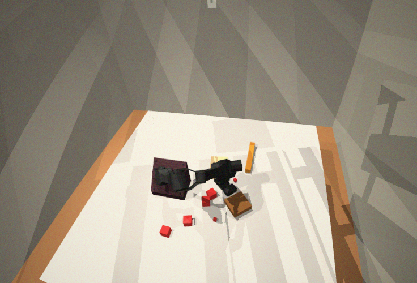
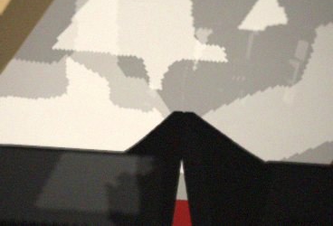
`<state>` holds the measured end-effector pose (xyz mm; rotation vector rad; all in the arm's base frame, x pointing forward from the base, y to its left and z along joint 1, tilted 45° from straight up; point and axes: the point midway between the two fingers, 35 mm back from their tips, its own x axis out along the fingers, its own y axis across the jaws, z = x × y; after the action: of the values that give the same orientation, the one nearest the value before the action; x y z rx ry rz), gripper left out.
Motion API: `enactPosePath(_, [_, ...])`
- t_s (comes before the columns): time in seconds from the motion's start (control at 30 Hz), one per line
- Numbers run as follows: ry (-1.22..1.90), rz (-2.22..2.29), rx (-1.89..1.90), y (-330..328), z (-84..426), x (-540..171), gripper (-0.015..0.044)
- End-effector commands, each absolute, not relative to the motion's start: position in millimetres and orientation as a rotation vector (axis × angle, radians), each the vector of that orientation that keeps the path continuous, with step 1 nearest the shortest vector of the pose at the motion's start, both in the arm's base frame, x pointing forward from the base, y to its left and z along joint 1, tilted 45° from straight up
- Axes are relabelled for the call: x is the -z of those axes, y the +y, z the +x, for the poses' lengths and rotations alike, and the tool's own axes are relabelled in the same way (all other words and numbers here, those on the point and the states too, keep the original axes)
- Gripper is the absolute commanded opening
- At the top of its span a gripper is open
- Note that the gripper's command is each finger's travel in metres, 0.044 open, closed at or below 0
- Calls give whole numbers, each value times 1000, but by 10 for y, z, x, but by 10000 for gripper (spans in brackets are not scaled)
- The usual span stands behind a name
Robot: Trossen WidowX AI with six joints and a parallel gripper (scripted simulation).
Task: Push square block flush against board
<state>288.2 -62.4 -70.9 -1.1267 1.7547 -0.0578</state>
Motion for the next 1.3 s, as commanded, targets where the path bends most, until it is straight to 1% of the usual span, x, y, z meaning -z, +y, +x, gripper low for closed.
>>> enactPosePath(0.0, [1751,-1127,55,-572,2936,750,0])
enactPosePath(0.2, [1751,-1127,56,-537,2986,790,0])
enactPosePath(0.27, [1752,-1128,58,-486,2976,682,0])
enactPosePath(0.37, [1751,-1126,54,-200,2989,388,0])
enactPosePath(0.57, [1751,-1126,54,-178,2988,364,0])
enactPosePath(0.73, [1753,-1131,48,-303,2766,240,0])
enactPosePath(0.83, [1753,-1131,48,-332,2754,256,0])
enactPosePath(0.97, [1754,-1133,50,-683,2729,588,0])
enactPosePath(1.27, [1754,-1134,50,-725,2700,582,0])
